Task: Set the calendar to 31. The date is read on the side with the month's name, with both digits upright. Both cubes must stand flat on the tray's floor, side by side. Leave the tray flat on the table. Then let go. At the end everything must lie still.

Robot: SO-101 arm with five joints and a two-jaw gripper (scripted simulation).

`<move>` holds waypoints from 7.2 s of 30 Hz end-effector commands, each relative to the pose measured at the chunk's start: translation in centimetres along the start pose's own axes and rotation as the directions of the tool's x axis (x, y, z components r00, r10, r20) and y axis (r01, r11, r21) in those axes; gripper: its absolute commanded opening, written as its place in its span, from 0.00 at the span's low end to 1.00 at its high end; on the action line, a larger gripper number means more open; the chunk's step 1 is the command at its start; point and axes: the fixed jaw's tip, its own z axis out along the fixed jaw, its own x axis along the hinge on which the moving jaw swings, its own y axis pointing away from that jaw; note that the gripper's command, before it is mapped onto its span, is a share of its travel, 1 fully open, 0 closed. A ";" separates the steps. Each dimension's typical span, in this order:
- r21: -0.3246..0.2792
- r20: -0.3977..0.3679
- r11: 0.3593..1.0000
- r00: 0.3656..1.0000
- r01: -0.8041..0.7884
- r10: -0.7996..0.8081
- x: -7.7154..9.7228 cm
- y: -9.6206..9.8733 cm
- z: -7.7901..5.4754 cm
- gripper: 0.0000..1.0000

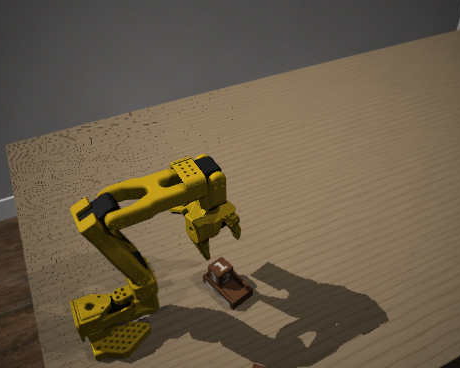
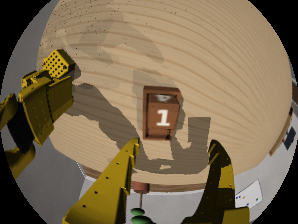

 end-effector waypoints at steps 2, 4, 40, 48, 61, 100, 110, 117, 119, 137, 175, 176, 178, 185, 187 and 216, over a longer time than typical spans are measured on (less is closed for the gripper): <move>0.054 -0.010 0.999 1.000 -0.001 0.002 -0.1 -0.5 -0.8 0.36; 0.054 -0.010 0.999 1.000 -0.001 0.002 -0.1 -0.5 -0.8 0.36; 0.517 -0.105 0.856 0.994 0.028 0.031 0.0 -0.5 -6.7 0.35; 0.518 -0.099 0.855 0.994 0.010 0.048 0.1 -0.6 -6.7 0.35; 0.527 -0.019 0.826 0.969 -0.201 0.248 1.2 -0.8 -7.0 0.35; 0.186 0.467 -0.513 -0.384 -0.838 0.797 12.6 0.8 -7.9 0.35; 0.055 0.516 -0.798 -0.667 -0.600 0.537 15.7 2.1 -8.4 0.35; 0.017 0.518 -0.854 -0.725 -0.521 0.453 16.5 2.6 -8.4 0.35; 0.013 0.518 -0.859 -0.731 -0.512 0.444 16.6 2.7 -8.4 0.35; 0.004 0.403 -0.860 -0.787 -0.510 0.468 17.0 2.5 -5.8 0.35; -0.018 0.060 -0.867 -0.866 -0.499 0.497 16.6 2.9 1.4 0.35; -0.018 0.060 -0.867 -0.866 -0.499 0.497 16.6 2.9 1.4 0.35; -0.018 0.060 -0.867 -0.866 -0.498 0.497 16.6 2.9 1.4 0.35; -0.018 0.060 -0.867 -0.866 -0.498 0.497 16.7 2.9 1.5 0.35; -0.018 0.060 -0.867 -0.866 -0.498 0.497 16.7 2.9 1.7 0.35; -0.018 0.060 -0.867 -0.866 -0.498 0.497 16.8 2.7 5.1 0.35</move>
